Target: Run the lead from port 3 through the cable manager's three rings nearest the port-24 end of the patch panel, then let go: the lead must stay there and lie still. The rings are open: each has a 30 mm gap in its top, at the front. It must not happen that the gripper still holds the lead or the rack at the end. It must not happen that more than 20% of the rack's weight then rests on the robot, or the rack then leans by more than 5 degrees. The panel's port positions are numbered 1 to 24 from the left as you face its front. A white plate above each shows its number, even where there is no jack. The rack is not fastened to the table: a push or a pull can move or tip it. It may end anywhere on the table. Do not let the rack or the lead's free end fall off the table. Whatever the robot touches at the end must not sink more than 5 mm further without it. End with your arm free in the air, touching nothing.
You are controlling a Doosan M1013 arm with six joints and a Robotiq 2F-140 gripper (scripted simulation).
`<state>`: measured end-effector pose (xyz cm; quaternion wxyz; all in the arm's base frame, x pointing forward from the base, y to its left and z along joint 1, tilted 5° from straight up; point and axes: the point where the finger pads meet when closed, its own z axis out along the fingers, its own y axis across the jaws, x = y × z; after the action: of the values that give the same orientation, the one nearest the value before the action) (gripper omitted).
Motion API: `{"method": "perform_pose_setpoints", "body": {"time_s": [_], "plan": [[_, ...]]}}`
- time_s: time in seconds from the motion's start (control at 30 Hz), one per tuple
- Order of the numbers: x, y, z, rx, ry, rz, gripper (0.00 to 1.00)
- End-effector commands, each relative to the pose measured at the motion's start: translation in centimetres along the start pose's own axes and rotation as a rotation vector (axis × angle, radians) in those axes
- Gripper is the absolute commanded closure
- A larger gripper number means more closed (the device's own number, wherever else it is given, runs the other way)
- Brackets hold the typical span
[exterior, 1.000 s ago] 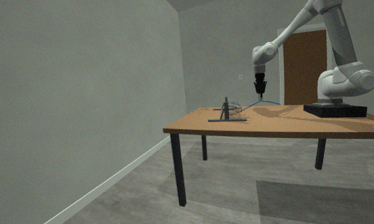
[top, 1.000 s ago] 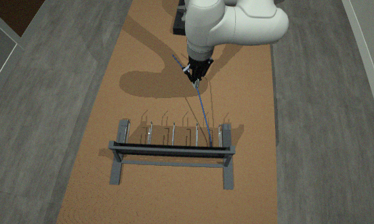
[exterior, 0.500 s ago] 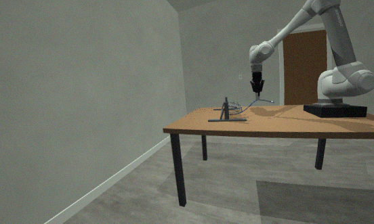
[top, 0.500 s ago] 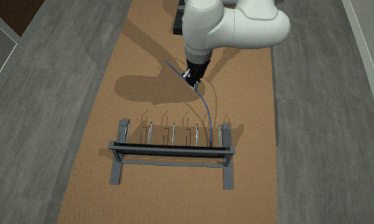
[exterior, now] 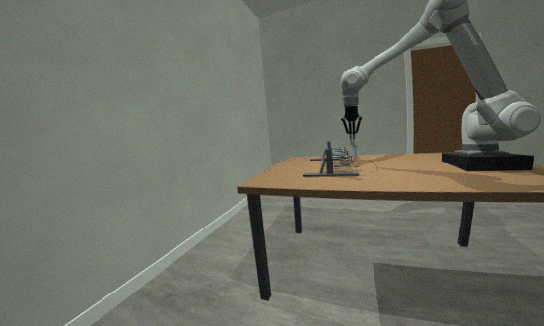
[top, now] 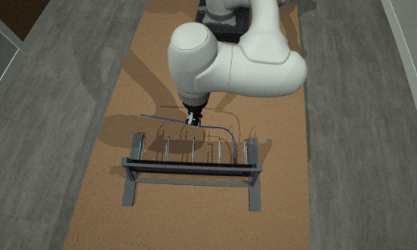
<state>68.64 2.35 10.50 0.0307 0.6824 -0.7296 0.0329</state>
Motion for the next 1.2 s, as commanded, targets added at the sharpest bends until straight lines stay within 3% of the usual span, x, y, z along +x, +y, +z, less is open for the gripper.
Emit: {"method": "perform_pose_setpoints", "body": {"time_s": [0.0, 0.27, 1.17], "plan": [[2.1, -3.4, 1.1, -0.006, -0.005, -0.035, 1.0], [3.9, -6.6, 1.4, -0.006, -0.005, -0.192, 1.0], [3.9, -6.6, 1.4, -0.006, -0.005, -0.193, 1.0]]}}
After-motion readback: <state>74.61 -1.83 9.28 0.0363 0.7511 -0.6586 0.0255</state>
